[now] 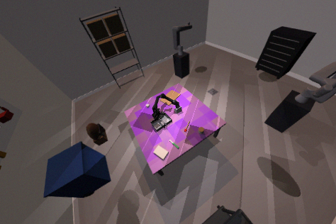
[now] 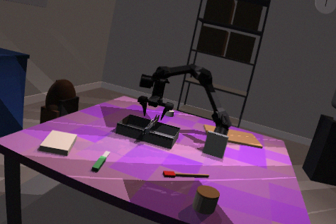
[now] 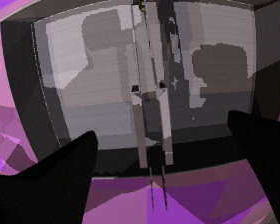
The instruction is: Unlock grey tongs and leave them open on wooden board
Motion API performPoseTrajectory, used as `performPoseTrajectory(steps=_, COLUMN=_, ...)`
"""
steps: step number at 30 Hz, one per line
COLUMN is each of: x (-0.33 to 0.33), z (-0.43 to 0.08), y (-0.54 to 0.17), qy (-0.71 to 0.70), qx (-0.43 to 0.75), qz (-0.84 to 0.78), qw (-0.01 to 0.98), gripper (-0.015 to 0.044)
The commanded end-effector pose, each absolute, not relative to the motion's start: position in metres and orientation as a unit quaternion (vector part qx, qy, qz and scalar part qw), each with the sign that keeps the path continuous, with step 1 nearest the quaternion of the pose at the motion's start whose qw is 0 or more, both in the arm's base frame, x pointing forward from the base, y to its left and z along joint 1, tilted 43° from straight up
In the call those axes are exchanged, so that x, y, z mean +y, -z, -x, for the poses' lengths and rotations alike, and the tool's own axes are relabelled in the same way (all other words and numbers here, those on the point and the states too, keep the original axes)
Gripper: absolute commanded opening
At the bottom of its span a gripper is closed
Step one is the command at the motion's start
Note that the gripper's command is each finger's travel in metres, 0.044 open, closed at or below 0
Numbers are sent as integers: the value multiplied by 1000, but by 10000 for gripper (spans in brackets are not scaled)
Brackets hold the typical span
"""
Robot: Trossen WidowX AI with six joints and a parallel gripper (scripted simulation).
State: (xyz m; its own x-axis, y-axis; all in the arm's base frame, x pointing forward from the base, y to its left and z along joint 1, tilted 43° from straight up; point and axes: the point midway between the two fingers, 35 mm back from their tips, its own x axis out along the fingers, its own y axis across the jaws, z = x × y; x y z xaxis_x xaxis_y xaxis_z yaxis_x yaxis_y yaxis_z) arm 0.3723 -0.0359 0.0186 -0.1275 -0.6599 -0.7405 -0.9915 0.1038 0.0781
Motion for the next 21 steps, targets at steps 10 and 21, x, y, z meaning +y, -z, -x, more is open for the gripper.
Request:
performPoseTrajectory(steps=10, x=-51, z=-369, y=-3, qy=-298, qx=691, qz=599, qw=274, gripper=440)
performPoseTrajectory(steps=21, x=-64, z=-367, y=10, qy=-297, qx=691, qz=599, qw=274, gripper=440)
